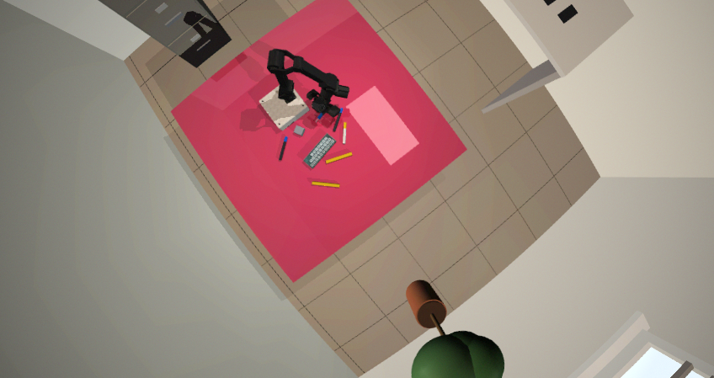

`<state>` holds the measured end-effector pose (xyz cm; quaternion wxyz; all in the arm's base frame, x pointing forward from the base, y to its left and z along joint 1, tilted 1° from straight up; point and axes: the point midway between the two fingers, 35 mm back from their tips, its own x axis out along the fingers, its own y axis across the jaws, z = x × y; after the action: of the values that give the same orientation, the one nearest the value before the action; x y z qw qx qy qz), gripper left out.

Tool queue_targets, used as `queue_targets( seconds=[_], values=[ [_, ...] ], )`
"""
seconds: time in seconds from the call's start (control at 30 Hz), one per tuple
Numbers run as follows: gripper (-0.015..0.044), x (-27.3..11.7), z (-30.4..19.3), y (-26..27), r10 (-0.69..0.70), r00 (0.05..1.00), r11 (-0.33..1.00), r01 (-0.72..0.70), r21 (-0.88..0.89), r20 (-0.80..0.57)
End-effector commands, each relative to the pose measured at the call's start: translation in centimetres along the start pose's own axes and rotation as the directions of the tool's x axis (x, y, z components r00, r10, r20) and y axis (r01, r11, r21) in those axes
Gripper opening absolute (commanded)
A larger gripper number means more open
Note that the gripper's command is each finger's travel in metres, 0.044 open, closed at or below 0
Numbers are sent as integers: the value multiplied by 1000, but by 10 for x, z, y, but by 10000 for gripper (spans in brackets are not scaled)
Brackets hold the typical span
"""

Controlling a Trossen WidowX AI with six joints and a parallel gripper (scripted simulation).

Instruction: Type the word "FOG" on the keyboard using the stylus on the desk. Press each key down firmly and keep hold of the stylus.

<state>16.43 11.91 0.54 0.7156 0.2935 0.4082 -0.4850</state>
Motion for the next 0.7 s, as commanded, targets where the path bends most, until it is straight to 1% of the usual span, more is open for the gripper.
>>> queue_targets(
  seconds=[0.0,0.67],
  values=[
    [150,3,-1,0,1,1000,1000,-1,0,3],
    [150,18,-10,0,1,1000,1000,-1,0,3]
  ],
)
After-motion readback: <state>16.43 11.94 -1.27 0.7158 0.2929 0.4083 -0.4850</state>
